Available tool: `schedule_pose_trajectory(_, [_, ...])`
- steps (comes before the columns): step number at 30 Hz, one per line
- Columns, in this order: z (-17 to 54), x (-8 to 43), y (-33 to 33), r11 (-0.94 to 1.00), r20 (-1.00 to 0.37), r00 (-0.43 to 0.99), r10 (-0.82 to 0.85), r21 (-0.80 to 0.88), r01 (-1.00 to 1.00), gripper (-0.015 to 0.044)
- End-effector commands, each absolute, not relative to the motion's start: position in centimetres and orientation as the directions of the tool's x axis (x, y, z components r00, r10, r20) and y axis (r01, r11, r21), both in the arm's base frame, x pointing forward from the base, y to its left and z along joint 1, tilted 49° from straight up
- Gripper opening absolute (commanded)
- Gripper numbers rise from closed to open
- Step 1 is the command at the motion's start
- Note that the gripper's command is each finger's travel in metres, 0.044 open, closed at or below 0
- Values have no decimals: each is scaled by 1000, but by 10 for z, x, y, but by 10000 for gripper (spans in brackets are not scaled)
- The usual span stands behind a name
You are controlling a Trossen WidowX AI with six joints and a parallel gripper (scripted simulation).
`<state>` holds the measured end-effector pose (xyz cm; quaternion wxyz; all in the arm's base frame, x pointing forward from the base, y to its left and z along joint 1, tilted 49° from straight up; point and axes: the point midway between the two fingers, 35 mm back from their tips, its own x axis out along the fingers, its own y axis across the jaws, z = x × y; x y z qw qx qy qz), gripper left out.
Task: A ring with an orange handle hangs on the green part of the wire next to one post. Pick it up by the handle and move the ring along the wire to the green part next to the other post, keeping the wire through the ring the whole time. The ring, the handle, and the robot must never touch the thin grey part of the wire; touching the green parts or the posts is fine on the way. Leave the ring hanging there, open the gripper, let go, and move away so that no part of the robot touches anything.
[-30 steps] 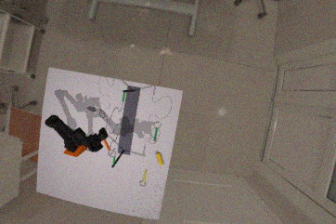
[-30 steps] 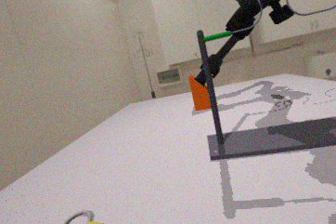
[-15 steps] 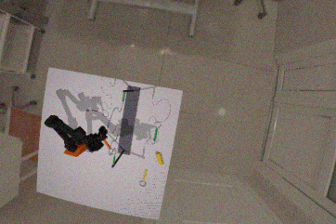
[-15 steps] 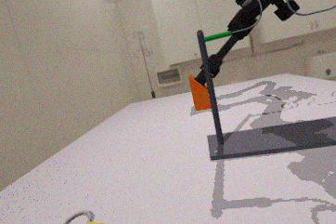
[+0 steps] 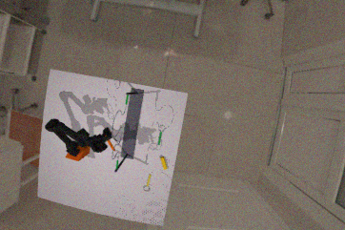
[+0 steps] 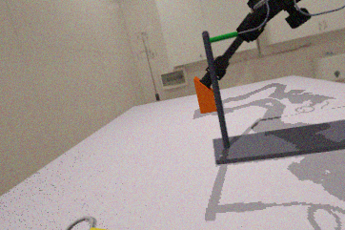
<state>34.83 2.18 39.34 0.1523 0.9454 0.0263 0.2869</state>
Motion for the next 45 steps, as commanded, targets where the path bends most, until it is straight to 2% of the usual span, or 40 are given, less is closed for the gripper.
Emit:
schedule_pose_trajectory(1, [387,348,30,-935,525,835,165,354,-38,-150])
schedule_pose_trajectory(13, [365,345,66,-808,486,823,293,586,-59,-150])
schedule_pose_trajectory(26, [328,343,98,-582,396,813,427,809,-88,-150])
schedule_pose_trajectory(45, [265,353,126,-172,204,854,478,976,-137,-150])
